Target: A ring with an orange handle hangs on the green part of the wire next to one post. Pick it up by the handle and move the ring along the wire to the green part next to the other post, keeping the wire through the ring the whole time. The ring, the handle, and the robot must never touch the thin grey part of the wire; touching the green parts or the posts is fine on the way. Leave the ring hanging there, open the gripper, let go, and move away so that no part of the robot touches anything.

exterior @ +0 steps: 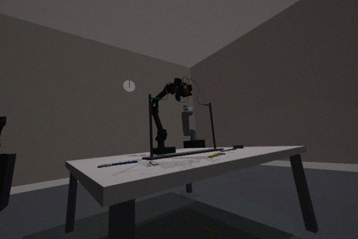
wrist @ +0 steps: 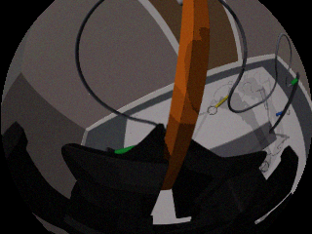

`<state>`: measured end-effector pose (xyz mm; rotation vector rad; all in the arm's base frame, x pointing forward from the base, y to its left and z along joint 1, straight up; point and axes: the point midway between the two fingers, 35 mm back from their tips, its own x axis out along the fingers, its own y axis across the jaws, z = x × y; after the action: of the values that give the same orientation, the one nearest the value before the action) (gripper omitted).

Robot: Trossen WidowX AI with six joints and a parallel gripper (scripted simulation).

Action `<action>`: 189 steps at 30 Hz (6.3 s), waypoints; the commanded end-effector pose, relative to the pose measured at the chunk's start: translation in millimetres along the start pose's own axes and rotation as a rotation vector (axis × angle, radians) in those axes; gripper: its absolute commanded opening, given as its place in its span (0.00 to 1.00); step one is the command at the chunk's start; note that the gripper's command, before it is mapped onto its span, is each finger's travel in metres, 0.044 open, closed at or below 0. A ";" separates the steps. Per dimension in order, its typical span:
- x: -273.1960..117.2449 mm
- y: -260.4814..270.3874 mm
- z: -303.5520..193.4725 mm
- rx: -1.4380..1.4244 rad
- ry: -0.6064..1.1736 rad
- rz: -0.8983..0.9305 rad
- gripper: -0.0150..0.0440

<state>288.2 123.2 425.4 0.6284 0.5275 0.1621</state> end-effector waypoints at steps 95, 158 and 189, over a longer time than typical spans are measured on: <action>-2.9 -32.7 17.6 -1.060 -0.132 -0.592 0.00; -14.5 -33.2 39.3 -1.740 -0.216 -0.963 0.00; -20.1 -26.6 48.2 -2.077 -0.257 -1.149 0.00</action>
<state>295.8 70.6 450.1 -1.6393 0.1840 -0.4573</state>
